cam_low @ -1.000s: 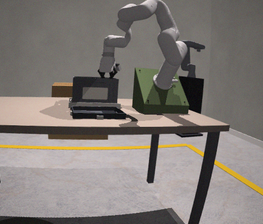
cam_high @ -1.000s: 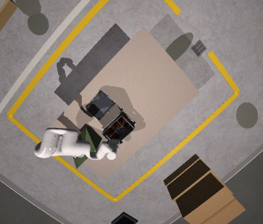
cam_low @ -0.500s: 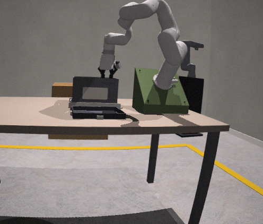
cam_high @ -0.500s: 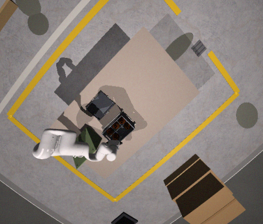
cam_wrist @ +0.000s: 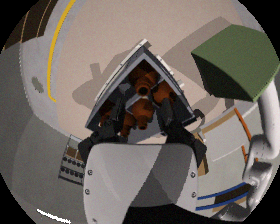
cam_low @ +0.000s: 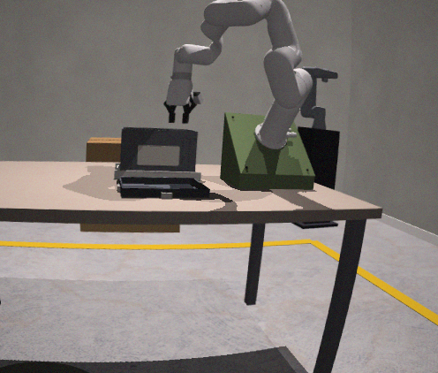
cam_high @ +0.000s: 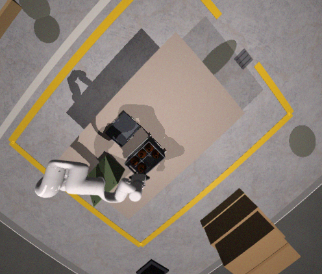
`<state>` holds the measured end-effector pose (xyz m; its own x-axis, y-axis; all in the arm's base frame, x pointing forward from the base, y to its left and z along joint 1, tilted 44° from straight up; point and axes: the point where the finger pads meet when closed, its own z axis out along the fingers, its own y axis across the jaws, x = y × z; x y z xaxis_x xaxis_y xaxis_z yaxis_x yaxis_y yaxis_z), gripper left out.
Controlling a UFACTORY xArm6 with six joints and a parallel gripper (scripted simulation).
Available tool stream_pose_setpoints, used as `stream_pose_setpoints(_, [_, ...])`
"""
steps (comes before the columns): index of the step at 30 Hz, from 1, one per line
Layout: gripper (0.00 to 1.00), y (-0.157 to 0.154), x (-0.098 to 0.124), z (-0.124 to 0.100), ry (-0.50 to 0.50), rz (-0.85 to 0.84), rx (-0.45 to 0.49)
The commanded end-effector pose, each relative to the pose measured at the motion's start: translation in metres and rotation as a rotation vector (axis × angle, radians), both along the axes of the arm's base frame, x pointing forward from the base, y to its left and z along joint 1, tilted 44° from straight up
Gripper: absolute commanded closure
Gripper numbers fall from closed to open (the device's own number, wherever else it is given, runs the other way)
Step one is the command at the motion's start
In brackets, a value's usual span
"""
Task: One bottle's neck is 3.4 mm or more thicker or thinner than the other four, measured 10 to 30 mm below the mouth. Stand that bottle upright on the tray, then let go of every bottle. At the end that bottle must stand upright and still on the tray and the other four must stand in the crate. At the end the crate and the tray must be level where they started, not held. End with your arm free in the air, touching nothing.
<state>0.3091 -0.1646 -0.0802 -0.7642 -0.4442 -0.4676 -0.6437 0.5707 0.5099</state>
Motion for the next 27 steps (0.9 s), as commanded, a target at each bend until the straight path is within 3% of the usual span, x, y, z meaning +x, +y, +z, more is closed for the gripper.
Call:
stream_pose_setpoints(1, [0.35,-0.0097,0.0003,0.0096,-0.002,-0.001,-0.002])
stream_pose_setpoints(16, [0.35,-0.0189,-0.0003,0.0192,-0.002,-0.001,-0.002])
stream_pose_setpoints(17, [1.0,-0.0189,-0.0003,0.0192,-0.002,-0.001,-0.002])
stream_pose_setpoints(27, [1.0,-0.0189,-0.0003,0.0192,-0.002,-0.001,-0.002])
